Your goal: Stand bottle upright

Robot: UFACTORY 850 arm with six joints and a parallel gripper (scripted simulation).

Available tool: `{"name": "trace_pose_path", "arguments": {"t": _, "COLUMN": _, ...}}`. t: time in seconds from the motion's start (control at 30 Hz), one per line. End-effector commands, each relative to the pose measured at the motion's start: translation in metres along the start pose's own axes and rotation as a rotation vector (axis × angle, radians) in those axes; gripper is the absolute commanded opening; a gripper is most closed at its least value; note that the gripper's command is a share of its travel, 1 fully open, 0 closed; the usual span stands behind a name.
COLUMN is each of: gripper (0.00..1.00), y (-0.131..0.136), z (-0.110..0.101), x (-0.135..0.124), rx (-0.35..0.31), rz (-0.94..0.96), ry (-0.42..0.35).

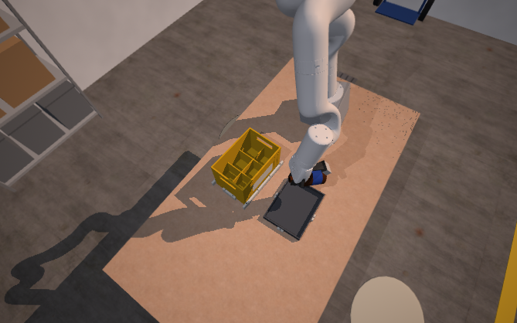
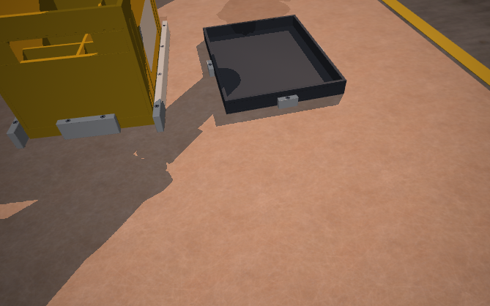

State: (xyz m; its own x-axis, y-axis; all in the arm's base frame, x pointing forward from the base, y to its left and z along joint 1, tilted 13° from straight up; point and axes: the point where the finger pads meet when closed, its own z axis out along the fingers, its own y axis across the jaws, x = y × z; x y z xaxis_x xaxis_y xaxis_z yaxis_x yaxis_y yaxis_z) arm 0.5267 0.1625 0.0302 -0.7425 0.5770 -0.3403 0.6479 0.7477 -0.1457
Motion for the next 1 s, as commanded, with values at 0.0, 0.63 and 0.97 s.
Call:
{"name": "trace_pose_path", "arguments": {"t": 0.0, "gripper": 0.00, "y": 0.0008, "z": -0.0008, "x": -0.0005, "rx": -0.002, "rz": 0.000, "ry": -0.001}}
{"name": "trace_pose_path", "arguments": {"t": 0.63, "gripper": 0.00, "y": -0.0010, "z": -0.0004, "x": 0.0003, "rx": 0.007, "rz": 0.000, "ry": -0.041}}
{"name": "trace_pose_path", "arguments": {"t": 0.97, "gripper": 0.00, "y": -0.0015, "z": -0.0007, "x": 0.0006, "rx": 0.010, "rz": 0.000, "ry": -0.111}}
